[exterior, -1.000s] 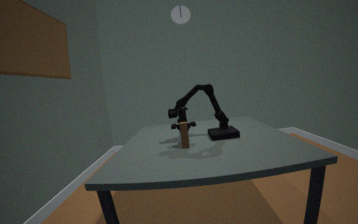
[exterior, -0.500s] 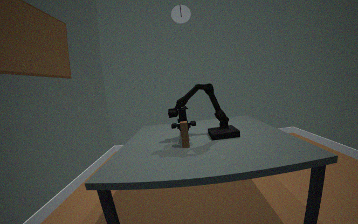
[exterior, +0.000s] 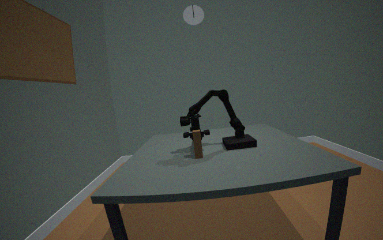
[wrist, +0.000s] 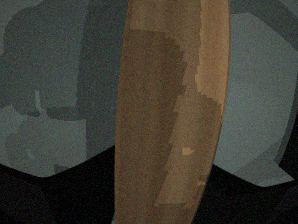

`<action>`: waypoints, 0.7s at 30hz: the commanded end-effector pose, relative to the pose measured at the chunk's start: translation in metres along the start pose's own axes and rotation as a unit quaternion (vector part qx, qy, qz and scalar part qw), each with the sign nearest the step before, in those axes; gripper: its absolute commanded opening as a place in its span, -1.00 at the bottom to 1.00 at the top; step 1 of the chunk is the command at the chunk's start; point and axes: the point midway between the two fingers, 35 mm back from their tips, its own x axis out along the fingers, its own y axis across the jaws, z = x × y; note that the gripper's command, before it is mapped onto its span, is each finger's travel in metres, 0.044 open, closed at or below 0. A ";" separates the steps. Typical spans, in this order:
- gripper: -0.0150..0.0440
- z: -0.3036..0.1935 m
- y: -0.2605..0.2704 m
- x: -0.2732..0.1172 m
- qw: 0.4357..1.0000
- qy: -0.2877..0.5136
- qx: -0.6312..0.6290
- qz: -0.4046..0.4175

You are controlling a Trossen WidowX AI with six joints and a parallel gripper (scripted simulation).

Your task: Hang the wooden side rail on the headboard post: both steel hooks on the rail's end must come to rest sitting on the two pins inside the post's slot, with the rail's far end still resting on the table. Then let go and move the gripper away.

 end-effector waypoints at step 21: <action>-0.49 -0.003 0.002 -0.003 1.000 0.002 0.001 0.006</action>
